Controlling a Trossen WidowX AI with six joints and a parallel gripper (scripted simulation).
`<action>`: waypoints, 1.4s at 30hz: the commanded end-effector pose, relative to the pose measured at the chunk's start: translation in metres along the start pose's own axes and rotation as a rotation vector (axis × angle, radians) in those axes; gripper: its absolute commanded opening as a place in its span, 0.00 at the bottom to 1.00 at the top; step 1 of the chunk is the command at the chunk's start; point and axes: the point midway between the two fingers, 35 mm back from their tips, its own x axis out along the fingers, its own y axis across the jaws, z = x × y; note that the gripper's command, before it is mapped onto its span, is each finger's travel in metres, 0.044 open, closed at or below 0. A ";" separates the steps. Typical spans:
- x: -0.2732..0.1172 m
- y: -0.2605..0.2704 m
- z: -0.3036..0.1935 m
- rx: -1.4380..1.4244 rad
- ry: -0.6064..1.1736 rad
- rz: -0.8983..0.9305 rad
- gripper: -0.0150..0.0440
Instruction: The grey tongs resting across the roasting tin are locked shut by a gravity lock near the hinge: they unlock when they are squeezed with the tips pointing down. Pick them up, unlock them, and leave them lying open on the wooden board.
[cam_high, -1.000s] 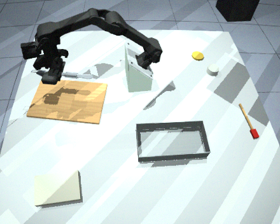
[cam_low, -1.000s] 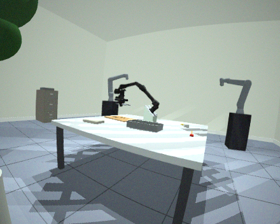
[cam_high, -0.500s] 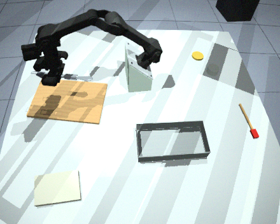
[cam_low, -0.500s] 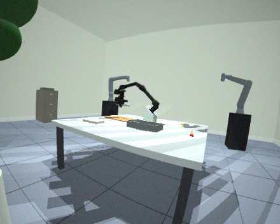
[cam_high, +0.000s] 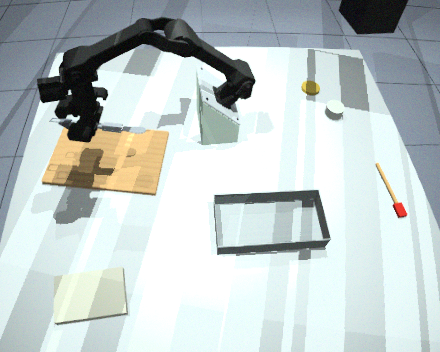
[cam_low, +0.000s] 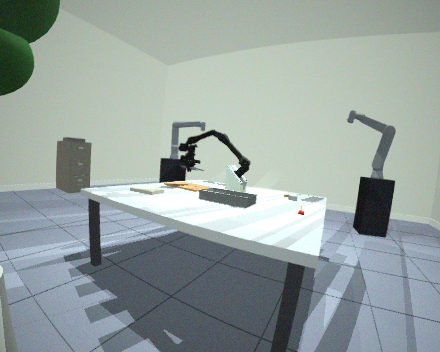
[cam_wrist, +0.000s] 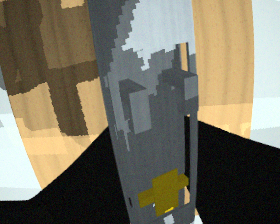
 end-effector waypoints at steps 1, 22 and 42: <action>0.007 0.001 -0.001 0.005 -0.004 0.005 0.00; 0.042 0.000 -0.004 0.005 -0.034 0.016 0.00; 0.075 -0.003 -0.011 0.004 -0.063 0.028 0.00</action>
